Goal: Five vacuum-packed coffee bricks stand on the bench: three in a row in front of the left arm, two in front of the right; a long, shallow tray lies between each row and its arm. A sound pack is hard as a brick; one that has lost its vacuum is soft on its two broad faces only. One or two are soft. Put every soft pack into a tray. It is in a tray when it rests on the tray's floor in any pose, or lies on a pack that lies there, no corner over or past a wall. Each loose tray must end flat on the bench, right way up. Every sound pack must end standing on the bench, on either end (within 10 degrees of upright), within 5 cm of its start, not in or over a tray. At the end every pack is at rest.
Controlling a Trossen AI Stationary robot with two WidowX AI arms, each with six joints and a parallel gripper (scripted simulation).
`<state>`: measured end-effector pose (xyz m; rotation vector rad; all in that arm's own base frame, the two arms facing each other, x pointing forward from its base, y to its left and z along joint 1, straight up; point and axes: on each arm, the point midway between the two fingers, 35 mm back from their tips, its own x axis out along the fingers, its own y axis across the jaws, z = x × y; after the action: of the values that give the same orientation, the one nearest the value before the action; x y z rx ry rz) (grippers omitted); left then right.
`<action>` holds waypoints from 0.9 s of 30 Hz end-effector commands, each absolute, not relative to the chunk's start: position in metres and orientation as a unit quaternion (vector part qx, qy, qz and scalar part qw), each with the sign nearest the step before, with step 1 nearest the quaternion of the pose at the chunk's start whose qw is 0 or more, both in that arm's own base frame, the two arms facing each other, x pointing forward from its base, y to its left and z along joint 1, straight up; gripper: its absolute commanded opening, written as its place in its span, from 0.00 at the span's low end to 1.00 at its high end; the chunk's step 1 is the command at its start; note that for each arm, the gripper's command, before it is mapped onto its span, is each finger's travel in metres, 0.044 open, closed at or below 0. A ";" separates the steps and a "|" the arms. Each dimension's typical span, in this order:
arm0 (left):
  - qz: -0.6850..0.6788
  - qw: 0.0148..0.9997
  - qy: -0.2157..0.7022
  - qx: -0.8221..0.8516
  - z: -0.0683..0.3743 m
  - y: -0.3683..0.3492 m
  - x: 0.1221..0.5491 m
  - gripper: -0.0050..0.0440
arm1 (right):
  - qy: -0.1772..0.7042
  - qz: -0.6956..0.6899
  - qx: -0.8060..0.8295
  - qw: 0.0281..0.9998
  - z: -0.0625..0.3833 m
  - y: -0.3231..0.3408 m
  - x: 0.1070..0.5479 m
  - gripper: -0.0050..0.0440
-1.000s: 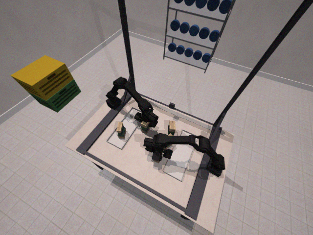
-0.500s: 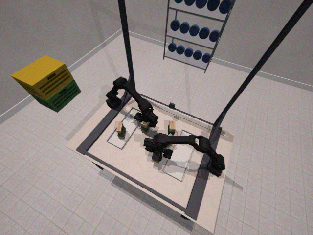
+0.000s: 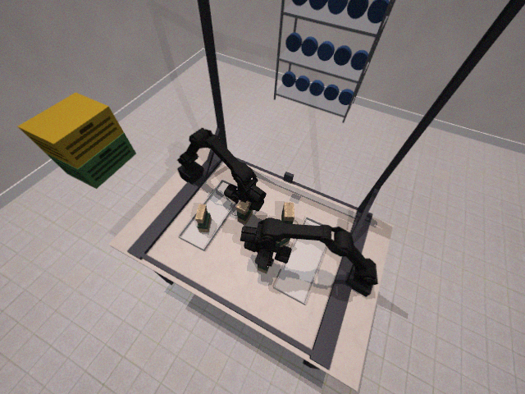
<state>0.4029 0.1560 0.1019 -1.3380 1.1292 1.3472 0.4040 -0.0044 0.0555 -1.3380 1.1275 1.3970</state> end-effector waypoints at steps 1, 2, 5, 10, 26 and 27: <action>0.537 0.463 0.445 -0.547 0.144 0.157 0.406 0.83 | 0.440 0.541 -0.556 0.452 0.106 -0.005 0.412 0.84; 0.537 0.463 0.445 -0.547 0.148 0.157 0.406 0.83 | 0.440 0.541 -0.556 0.452 0.114 -0.005 0.412 0.84; 0.537 0.463 0.445 -0.547 0.148 0.157 0.406 0.83 | 0.440 0.541 -0.556 0.452 0.118 -0.005 0.412 0.84; 0.537 0.463 0.445 -0.547 0.148 0.157 0.397 0.83 | 0.440 0.541 -0.556 0.452 0.118 -0.005 0.412 0.84; 0.539 0.462 0.447 -0.545 0.141 0.150 0.282 0.83 | 0.441 0.542 -0.556 0.451 0.116 -0.019 0.347 0.84; 0.539 0.461 0.447 -0.545 0.141 0.149 0.273 0.83 | 0.441 0.542 -0.555 0.451 0.116 -0.021 0.339 0.84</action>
<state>0.2945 0.1497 0.1349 -1.3383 1.1328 1.3477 0.3578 -0.0147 0.1024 -1.3415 1.1214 1.3838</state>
